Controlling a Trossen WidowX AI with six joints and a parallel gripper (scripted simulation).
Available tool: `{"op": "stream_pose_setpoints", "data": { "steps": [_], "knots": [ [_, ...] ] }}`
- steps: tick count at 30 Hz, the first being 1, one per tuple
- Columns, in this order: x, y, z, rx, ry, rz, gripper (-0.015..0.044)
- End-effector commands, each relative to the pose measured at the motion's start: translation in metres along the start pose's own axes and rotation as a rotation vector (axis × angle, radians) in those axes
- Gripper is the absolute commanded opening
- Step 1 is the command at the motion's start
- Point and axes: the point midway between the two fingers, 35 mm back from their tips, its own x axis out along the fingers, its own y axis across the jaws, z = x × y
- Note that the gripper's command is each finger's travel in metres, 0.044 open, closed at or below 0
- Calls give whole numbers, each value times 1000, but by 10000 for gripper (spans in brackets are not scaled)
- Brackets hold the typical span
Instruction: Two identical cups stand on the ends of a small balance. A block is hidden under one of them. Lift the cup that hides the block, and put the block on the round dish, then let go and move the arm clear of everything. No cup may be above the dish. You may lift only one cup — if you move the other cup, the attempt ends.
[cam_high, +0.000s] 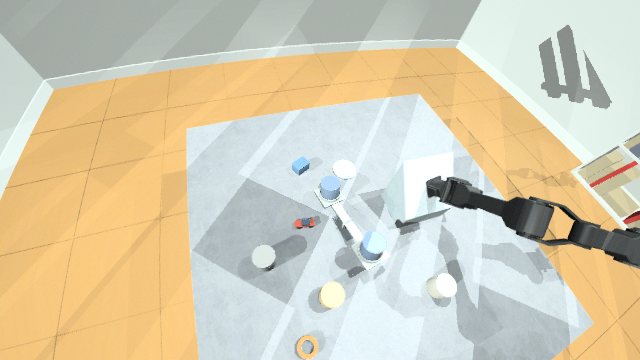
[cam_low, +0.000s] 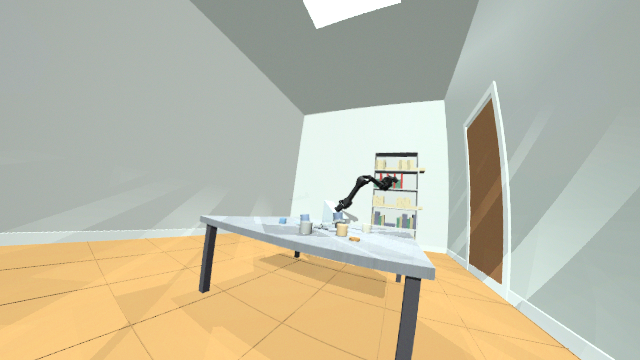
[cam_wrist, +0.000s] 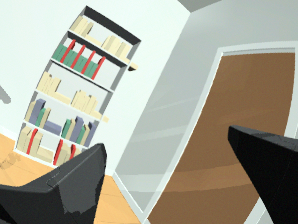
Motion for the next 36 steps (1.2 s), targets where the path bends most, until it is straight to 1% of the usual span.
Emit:
{"op": "stream_pose_setpoints", "data": {
  "steps": [1,2,5,8,18,27,36],
  "knots": [
    [0,0,-1,0,2,1,426],
    [-1,1,-3,-1,7,4,440],
    [-4,4,-18,-8,46,22,440],
    [-12,9,-44,-17,112,51,440],
    [-54,21,-127,-28,345,139,440],
    [-111,25,-195,-11,563,197,440],
    [-183,23,-250,30,790,232,440]
  ]
}}
